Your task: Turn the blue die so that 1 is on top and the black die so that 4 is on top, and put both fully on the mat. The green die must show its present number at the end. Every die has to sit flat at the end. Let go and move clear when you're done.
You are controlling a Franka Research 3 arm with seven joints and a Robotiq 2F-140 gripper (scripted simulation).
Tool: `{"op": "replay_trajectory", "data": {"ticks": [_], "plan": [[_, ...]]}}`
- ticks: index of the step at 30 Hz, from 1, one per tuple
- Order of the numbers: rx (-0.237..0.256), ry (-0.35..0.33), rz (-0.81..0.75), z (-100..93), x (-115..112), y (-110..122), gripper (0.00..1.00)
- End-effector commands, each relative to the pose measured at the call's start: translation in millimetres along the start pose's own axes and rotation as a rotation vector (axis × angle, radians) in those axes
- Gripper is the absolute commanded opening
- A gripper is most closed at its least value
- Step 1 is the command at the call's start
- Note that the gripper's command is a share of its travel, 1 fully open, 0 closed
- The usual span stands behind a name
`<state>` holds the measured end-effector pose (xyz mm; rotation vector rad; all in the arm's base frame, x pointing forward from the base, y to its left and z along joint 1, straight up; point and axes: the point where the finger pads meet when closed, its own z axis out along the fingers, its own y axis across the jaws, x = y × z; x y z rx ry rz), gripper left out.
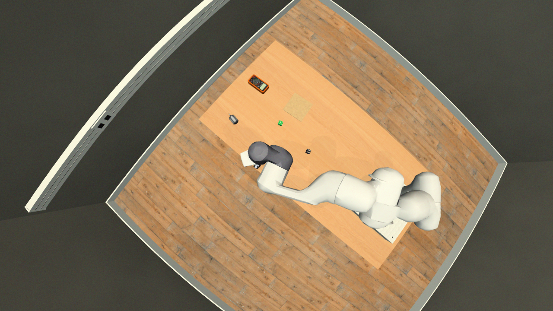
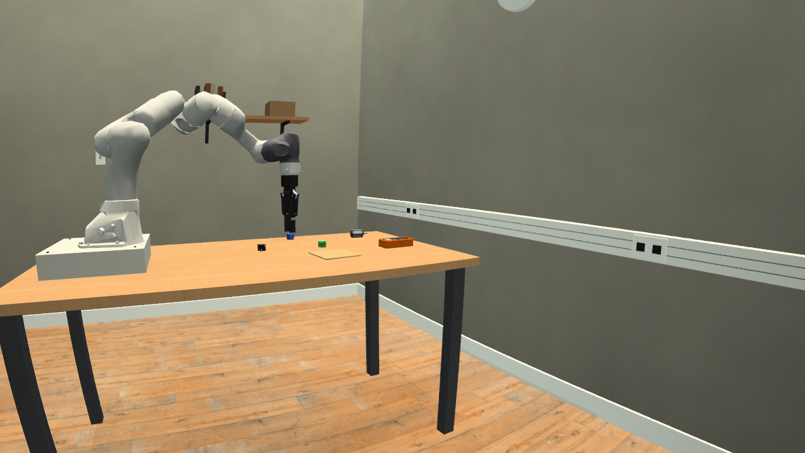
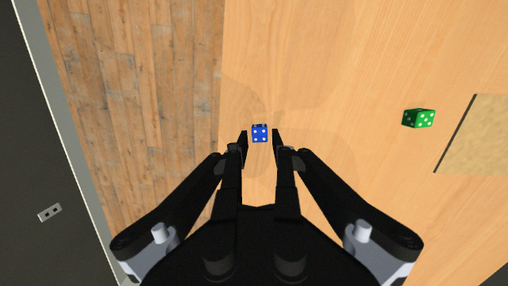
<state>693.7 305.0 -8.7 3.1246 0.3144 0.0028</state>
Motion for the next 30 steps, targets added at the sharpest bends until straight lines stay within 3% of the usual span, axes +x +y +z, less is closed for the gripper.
{"op": "replay_trajectory", "data": {"ticks": [1, 19, 30], "plan": [[0.003, 0.001, 0.001, 2.4, 0, -3, 0.32], [0.003, 0.001, 0.001, 26.4, 0, -3, 0.32], [0.003, 0.001, 0.001, 28.8, 0, -3, 0.32]]}}
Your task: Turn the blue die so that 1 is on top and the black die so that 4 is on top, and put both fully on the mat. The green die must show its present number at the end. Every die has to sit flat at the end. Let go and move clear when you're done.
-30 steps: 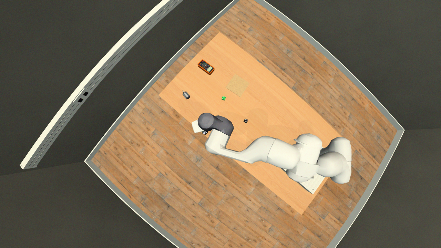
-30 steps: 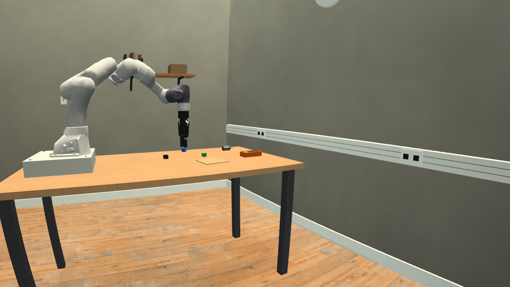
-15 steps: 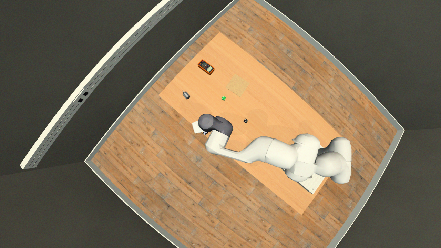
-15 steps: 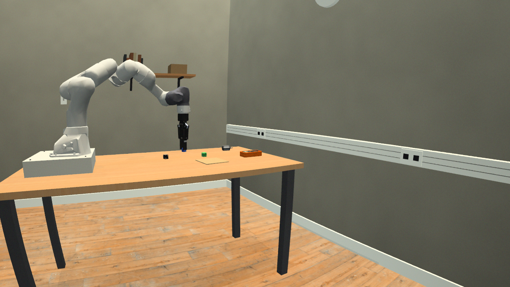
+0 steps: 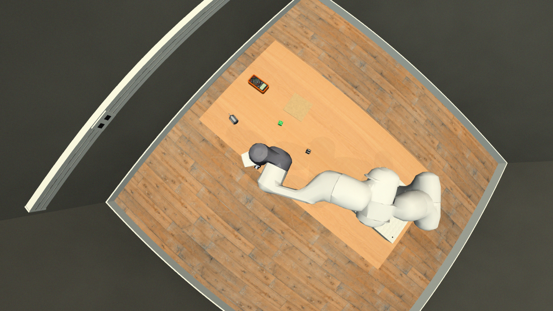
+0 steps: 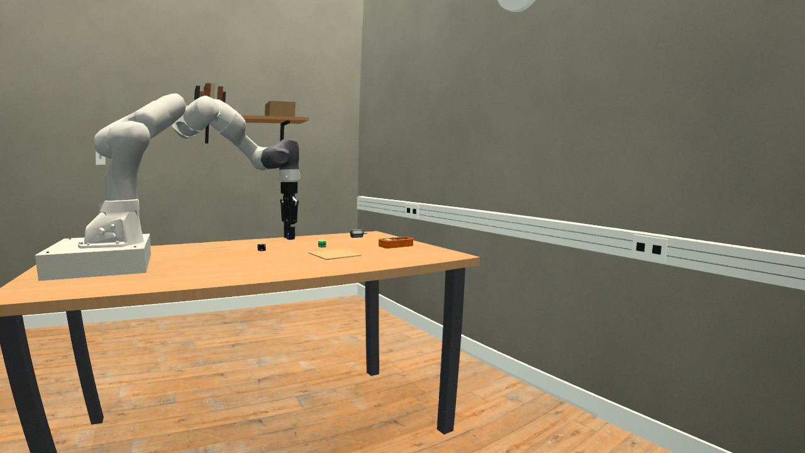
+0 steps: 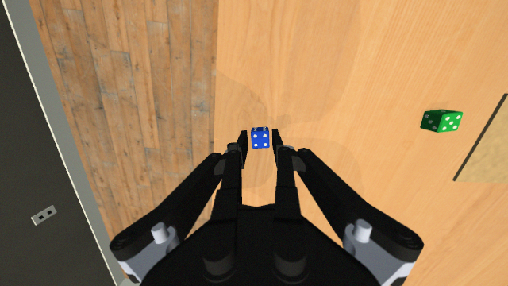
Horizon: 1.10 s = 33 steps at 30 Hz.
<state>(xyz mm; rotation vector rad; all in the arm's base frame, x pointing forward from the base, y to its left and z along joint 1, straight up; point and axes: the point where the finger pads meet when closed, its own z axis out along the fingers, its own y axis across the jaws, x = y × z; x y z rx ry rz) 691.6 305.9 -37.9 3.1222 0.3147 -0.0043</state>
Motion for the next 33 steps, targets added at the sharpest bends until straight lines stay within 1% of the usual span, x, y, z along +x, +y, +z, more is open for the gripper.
{"op": "replay_trajectory", "data": {"ticks": [1, 32, 33], "plan": [[0.005, 0.005, 0.001, -0.4, 2.1, -1.3, 0.32], [0.005, 0.005, 0.001, -0.4, 2.1, -1.3, 0.32], [0.005, 0.005, 0.001, -0.4, 2.1, -1.3, 0.21]]}}
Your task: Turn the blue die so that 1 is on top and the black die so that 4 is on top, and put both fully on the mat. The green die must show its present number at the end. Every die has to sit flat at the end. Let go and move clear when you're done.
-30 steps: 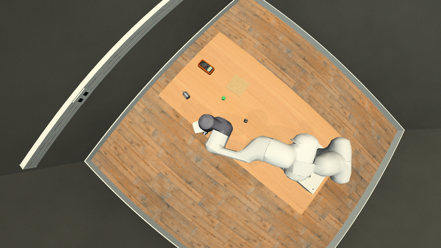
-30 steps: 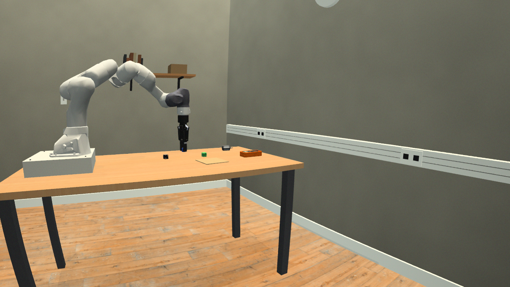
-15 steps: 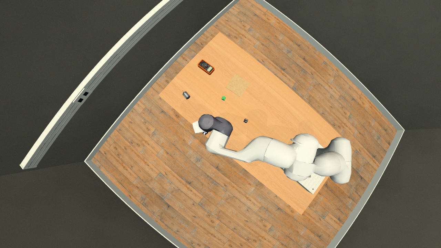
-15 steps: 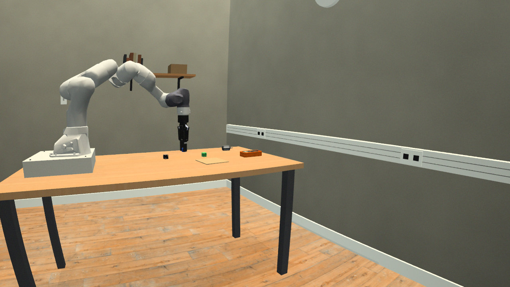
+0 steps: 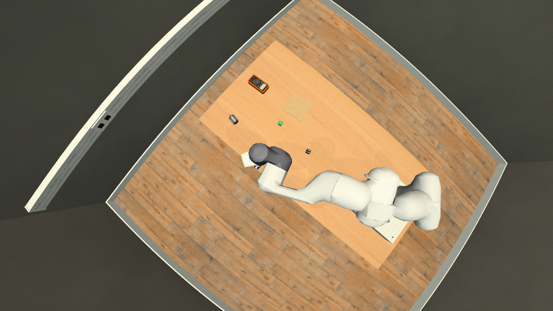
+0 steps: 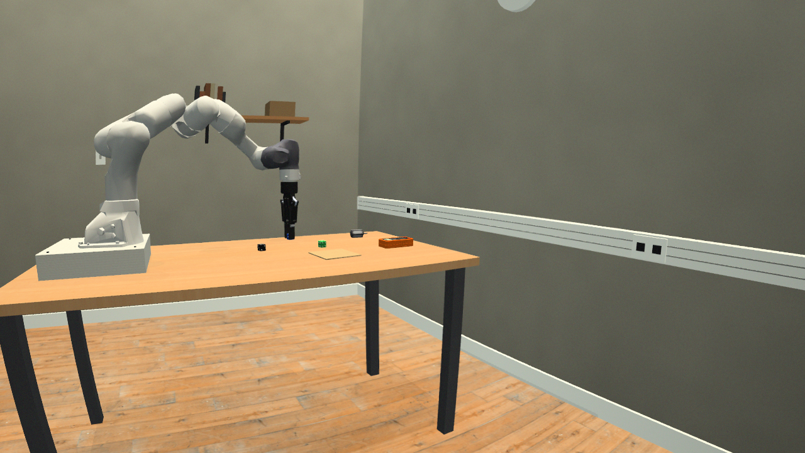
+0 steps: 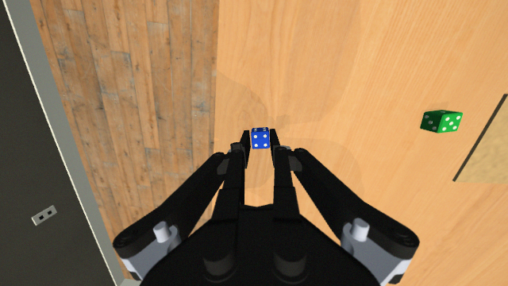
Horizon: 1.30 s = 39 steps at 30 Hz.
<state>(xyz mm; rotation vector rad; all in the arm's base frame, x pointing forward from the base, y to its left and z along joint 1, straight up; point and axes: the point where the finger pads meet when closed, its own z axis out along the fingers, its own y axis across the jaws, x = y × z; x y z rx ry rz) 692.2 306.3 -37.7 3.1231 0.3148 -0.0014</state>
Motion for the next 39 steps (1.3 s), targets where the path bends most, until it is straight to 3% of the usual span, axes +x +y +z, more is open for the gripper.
{"op": "replay_trajectory", "data": {"ticks": [1, 34, 39], "plan": [[0.004, 0.004, 0.001, -0.1, 1.4, -1.1, 0.21], [0.004, 0.004, 0.001, -0.2, 1.4, -1.1, 0.21], [0.004, 0.004, 0.001, -8.8, 1.3, -1.0, 0.21]]}}
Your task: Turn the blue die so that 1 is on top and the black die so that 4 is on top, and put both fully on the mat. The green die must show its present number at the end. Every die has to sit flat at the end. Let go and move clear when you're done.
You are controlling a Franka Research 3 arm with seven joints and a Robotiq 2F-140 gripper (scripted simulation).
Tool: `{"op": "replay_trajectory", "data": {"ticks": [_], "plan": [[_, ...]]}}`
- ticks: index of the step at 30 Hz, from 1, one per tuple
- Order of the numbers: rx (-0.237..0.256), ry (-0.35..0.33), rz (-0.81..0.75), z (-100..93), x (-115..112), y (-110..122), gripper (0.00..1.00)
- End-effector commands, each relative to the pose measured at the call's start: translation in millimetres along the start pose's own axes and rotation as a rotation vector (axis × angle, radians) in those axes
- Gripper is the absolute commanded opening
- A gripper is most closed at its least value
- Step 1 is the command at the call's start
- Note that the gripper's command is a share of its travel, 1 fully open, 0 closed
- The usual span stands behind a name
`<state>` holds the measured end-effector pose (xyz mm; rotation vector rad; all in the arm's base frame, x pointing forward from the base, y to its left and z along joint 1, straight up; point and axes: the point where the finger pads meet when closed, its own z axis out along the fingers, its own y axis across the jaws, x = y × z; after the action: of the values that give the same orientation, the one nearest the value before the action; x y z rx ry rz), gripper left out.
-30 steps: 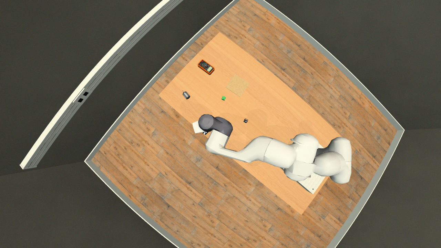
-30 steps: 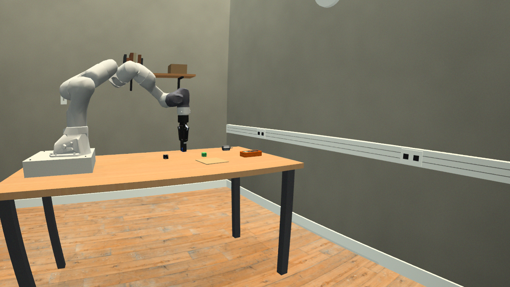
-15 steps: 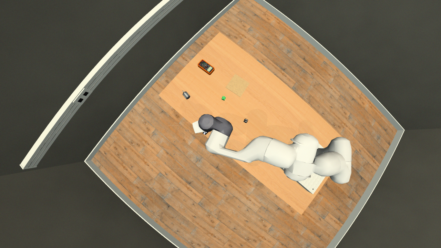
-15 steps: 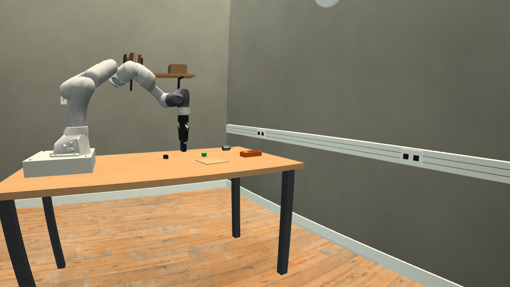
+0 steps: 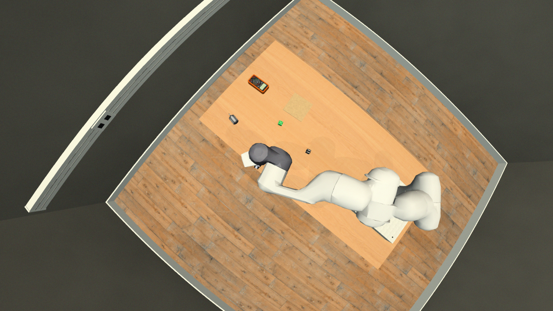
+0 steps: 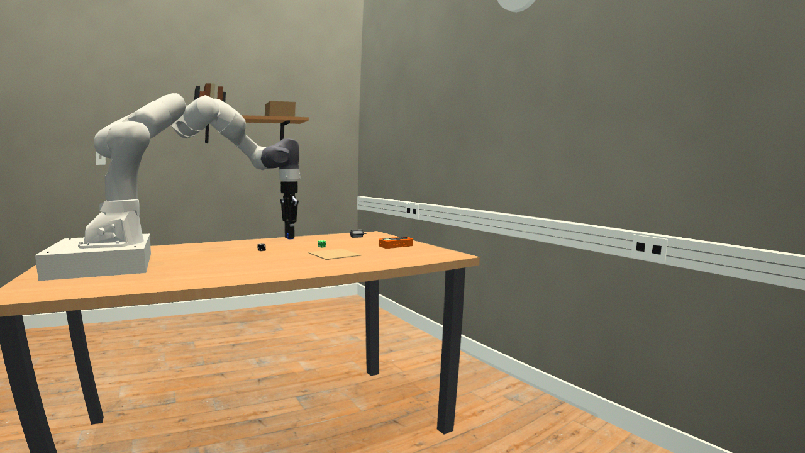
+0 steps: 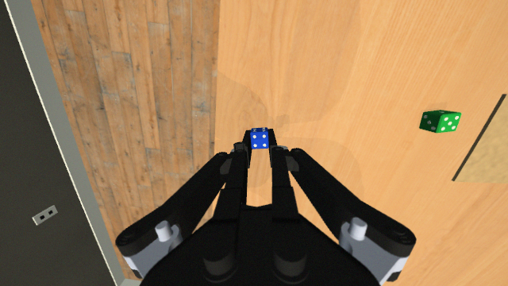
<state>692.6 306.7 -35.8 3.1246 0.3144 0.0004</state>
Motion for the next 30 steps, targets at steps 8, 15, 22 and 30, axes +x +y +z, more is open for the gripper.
{"op": "replay_trajectory", "data": {"ticks": [8, 15, 22, 30], "plan": [[0.003, 0.002, 0.001, -43.0, 1, -1, 0.21], [0.003, 0.002, 0.001, -90.2, 1, -1, 0.21], [0.003, 0.002, 0.001, -98.3, 1, 0, 0.21], [0.003, 0.002, 0.007, -98.1, 1, 0, 0.21]]}}
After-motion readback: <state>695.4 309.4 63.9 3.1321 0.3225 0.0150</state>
